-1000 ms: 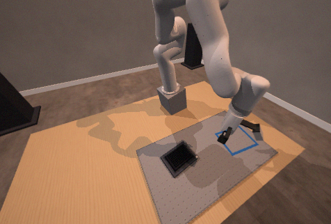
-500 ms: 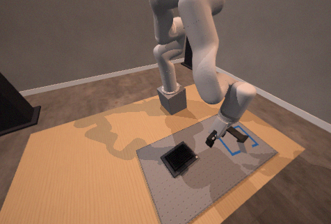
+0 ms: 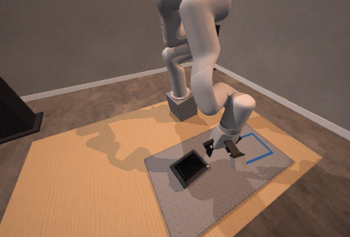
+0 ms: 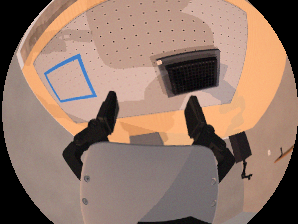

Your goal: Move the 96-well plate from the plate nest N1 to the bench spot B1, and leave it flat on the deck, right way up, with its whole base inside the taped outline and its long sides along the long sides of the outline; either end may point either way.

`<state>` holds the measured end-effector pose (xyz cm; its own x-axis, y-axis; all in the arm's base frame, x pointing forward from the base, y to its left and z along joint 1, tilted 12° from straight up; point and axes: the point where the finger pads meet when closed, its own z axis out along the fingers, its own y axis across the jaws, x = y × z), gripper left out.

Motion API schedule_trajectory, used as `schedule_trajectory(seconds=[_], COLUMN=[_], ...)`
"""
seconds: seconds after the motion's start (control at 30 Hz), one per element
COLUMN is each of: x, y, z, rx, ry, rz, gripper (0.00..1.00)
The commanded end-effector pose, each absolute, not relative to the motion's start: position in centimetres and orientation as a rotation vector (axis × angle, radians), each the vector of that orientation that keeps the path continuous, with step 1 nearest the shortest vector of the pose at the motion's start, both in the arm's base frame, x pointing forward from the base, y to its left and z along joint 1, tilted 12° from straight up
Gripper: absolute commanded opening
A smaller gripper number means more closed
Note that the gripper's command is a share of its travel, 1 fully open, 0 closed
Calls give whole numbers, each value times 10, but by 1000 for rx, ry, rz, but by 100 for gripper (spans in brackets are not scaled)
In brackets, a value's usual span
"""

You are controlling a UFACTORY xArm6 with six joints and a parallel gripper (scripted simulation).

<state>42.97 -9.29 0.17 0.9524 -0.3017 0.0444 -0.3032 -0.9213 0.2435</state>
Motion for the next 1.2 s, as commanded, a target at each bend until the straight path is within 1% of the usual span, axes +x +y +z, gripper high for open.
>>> schedule_trajectory(seconds=[0.0, 0.33, 0.43, 0.77, 1.0, 1.17], x=[424, 412, 412, 395, 389, 376], y=[-112, -135, -135, -164, -172, -189], z=[-1, -5, -5, -11, -13, -16], rx=[2815, 2711, 2707, 2531, 2451, 2320], ry=[-662, -1066, -1076, -1500, -1649, -1858], rz=[56, 109, 110, 161, 178, 200], gripper=[100, 100, 100, 100, 100, 100])
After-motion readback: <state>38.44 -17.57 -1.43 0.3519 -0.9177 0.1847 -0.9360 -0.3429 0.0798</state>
